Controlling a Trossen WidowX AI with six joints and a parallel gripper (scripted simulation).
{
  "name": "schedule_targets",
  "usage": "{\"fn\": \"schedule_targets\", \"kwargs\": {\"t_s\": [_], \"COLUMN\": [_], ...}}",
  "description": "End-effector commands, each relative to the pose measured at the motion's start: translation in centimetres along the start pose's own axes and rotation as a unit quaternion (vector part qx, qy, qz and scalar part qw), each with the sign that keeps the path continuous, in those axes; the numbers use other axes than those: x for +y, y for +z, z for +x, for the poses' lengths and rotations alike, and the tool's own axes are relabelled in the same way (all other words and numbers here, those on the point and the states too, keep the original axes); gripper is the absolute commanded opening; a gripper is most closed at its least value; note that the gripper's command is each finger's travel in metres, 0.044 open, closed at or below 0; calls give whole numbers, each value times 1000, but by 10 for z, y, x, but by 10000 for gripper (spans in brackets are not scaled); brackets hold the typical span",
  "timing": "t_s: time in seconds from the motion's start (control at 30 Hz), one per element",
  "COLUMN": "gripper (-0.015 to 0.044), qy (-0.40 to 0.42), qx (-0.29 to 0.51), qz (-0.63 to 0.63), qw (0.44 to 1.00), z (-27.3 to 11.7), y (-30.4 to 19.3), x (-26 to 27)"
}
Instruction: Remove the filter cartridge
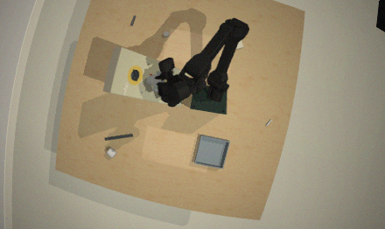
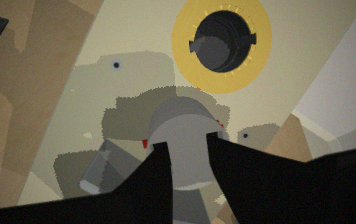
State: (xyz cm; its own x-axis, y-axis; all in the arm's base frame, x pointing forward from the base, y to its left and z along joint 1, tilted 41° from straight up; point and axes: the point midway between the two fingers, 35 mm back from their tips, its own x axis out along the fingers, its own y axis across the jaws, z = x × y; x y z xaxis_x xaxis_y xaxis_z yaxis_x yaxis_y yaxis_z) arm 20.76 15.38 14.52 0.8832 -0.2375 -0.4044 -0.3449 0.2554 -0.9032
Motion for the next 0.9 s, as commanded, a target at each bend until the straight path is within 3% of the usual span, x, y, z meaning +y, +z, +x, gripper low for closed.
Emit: {"fn": "schedule_targets", "kwargs": {"t_s": [0.0,0.17,0.6,0.87], "gripper": [0,111,111,111], "qy": [-3,0,-3,-3], "qx": [-3,0,-3,-3], "qz": [5,-1,5,6], "qw": [1000,1000,1000,1000], "z": [1,0,0,-9], "y": [-7,-2,-5,54], "x": [4,2,3,-40]}}
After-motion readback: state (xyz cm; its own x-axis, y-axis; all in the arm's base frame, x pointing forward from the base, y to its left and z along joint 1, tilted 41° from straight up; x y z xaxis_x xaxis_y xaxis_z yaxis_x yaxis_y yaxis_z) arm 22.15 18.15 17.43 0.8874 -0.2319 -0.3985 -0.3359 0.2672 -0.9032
